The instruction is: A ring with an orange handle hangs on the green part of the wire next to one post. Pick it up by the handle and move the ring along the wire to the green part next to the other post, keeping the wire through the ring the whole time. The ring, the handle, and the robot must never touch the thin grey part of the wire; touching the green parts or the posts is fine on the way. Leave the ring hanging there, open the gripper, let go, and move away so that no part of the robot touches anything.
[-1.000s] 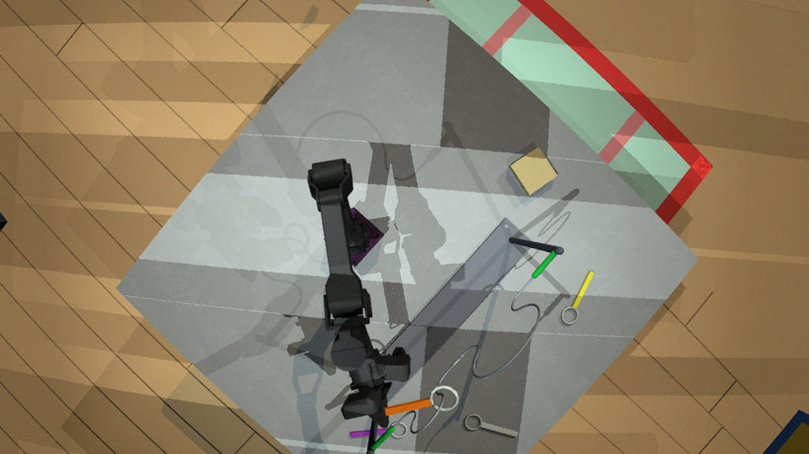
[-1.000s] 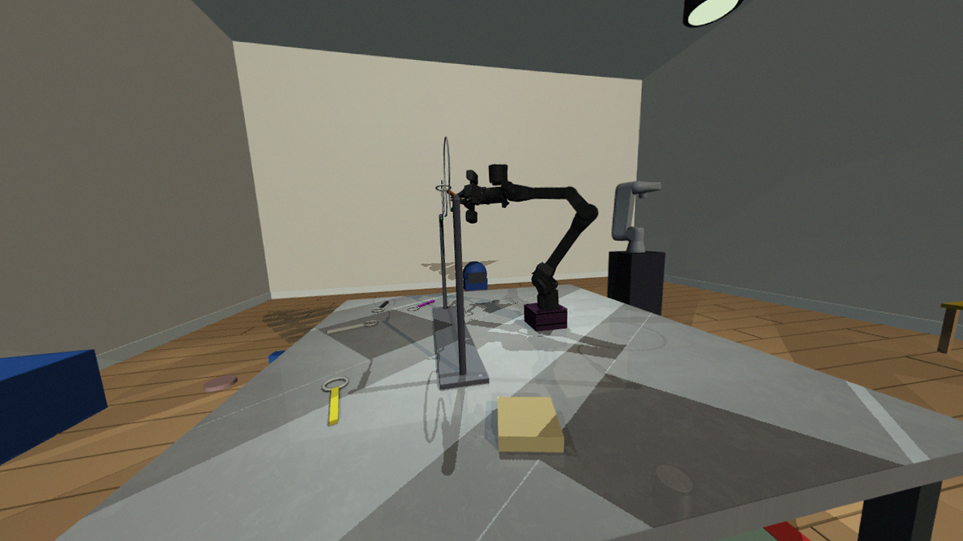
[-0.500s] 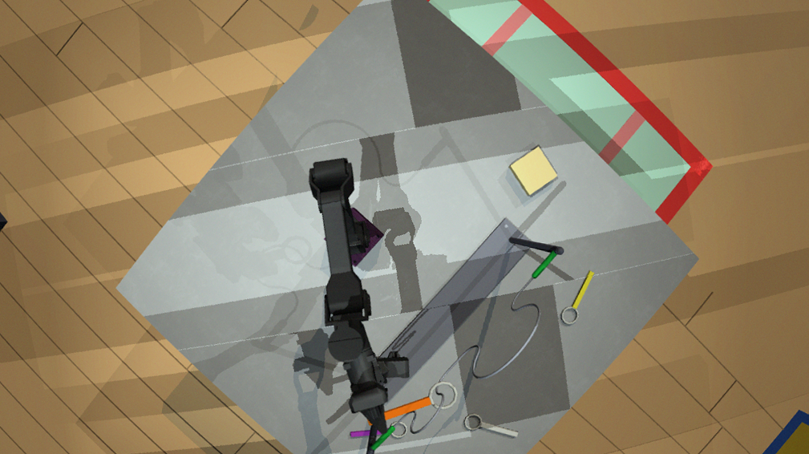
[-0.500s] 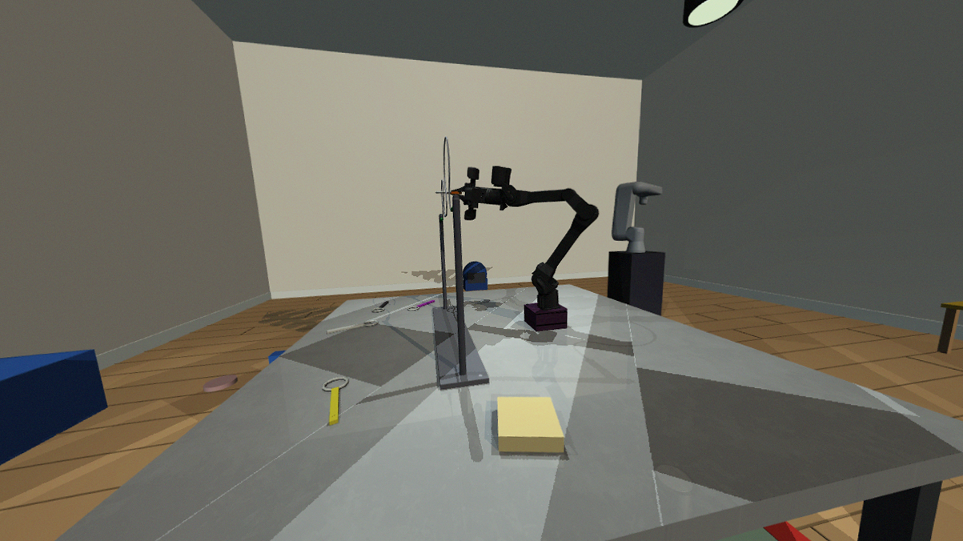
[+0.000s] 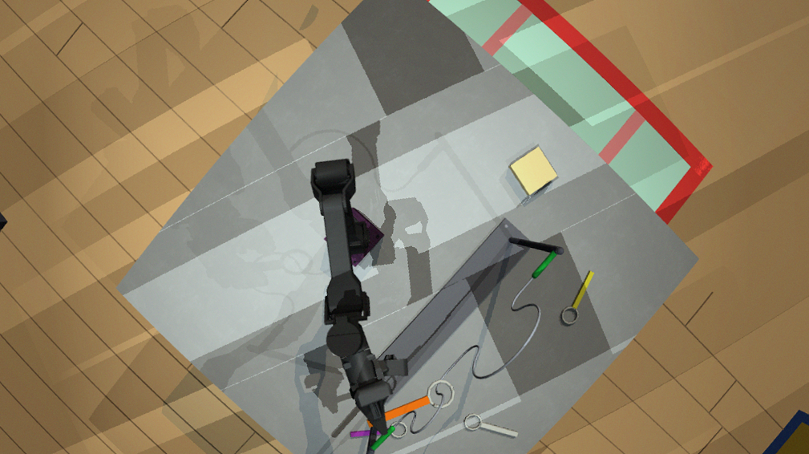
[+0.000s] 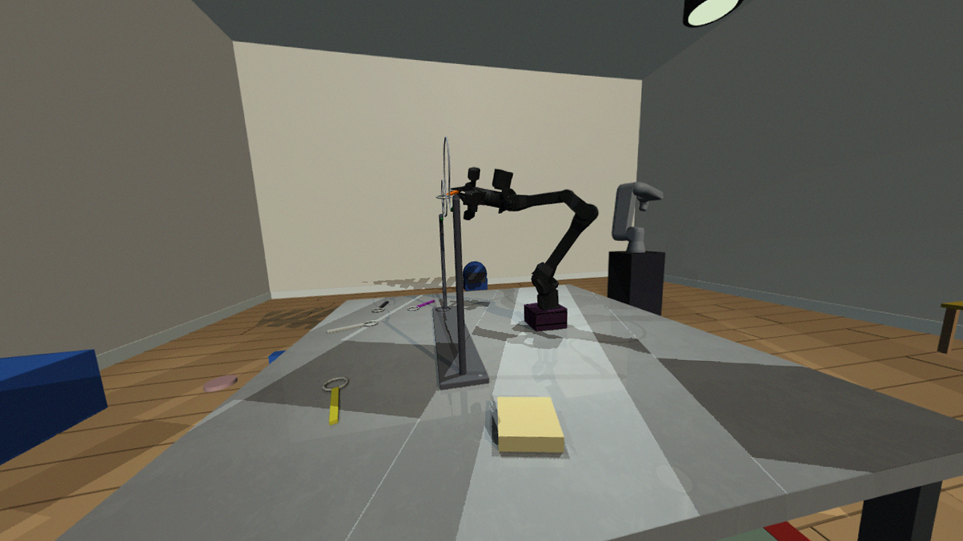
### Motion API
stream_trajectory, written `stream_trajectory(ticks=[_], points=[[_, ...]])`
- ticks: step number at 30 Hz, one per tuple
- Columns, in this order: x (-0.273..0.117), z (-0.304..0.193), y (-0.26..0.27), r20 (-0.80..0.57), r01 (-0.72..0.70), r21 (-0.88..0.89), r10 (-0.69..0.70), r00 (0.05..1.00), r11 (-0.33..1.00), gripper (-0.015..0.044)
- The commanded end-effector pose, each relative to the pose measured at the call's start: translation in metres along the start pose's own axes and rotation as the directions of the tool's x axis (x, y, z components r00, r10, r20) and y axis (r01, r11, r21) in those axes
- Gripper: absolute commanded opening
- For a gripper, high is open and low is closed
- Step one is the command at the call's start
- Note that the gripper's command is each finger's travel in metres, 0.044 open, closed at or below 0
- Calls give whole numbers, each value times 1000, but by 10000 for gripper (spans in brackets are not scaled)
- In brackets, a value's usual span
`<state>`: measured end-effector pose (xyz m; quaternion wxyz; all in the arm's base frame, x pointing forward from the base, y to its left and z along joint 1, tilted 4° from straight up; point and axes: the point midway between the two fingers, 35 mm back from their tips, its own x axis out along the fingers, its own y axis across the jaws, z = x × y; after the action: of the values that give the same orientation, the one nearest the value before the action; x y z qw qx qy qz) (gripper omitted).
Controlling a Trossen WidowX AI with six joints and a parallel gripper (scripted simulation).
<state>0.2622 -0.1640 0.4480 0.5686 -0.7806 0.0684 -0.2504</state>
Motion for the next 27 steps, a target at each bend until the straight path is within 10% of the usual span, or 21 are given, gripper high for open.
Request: stream_trajectory(ticks=[1,27], points=[[0,-1,6,2,0,-10,0,1000,1000,-150],[-13,10,74,-1,-189,358,203,979,915,-150]])
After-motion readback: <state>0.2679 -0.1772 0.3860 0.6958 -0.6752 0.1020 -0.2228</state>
